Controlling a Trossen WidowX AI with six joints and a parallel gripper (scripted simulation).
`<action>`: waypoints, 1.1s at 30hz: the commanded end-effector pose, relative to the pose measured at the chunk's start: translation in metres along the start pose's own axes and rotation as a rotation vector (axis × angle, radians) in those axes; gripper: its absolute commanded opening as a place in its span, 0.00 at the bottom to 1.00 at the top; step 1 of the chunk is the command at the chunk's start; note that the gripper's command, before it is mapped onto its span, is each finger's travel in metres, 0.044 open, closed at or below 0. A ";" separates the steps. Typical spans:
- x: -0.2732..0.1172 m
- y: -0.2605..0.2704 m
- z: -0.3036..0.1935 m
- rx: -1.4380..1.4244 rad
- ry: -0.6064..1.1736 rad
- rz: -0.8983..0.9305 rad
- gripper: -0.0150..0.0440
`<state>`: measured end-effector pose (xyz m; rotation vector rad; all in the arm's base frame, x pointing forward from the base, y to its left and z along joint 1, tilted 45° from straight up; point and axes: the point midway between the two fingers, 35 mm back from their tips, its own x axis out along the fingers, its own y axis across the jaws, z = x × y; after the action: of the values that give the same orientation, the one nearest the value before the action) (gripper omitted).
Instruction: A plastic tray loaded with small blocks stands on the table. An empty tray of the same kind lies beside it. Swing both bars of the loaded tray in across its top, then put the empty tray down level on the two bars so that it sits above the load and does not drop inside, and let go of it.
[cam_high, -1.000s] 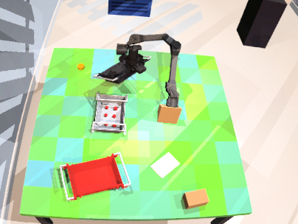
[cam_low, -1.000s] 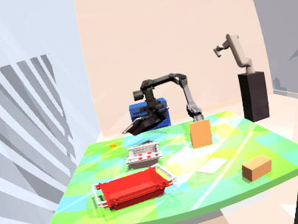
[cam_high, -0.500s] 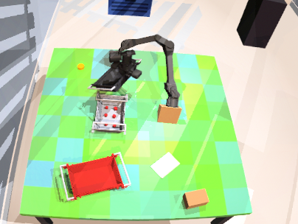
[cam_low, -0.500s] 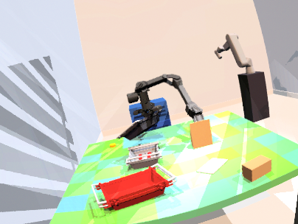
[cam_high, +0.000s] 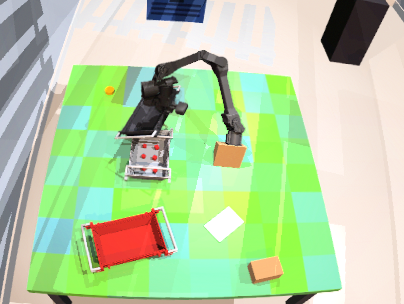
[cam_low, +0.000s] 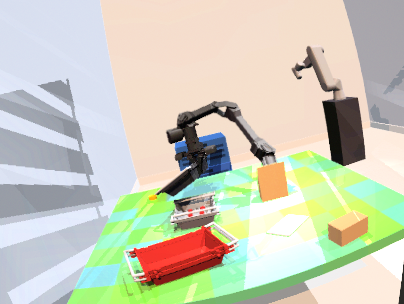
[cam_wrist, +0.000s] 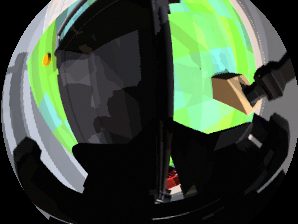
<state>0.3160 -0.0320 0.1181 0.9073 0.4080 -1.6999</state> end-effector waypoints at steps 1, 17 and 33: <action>-0.007 0.001 -0.018 -0.049 0.008 0.027 0.25; -0.003 -0.018 -0.088 -0.269 -0.033 0.037 0.25; -0.002 -0.024 -0.103 -0.316 -0.044 0.040 0.25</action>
<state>0.3272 0.0404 0.0446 0.6294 0.6128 -1.5883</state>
